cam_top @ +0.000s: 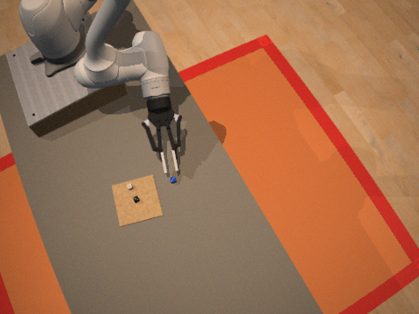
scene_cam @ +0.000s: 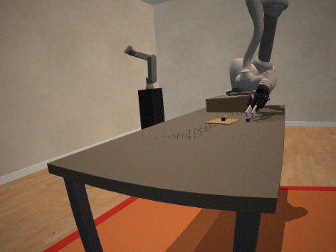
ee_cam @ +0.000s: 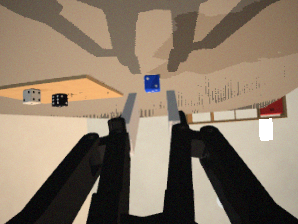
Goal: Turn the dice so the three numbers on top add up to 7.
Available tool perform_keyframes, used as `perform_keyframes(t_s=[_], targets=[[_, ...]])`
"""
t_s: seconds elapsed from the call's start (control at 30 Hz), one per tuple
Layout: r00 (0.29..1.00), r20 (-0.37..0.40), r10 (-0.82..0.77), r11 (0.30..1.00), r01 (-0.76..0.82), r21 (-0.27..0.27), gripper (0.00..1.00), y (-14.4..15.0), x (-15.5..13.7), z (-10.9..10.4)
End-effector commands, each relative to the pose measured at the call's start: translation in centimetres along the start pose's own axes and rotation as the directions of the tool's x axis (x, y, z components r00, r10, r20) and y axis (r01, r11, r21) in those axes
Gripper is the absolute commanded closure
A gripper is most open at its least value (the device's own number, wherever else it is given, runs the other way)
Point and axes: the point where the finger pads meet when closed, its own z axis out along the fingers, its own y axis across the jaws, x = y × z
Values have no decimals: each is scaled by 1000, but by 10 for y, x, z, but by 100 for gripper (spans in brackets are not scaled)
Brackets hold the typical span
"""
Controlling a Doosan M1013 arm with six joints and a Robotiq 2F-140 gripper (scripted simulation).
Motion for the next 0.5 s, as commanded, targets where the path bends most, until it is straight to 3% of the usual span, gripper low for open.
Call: perform_keyframes(t_s=[0.0, 0.47], targets=[[1000, 0, 0, 1000, 0, 0, 81, 0, 0, -5], [1000, 0, 0, 1000, 0, 0, 81, 0, -8, -15]])
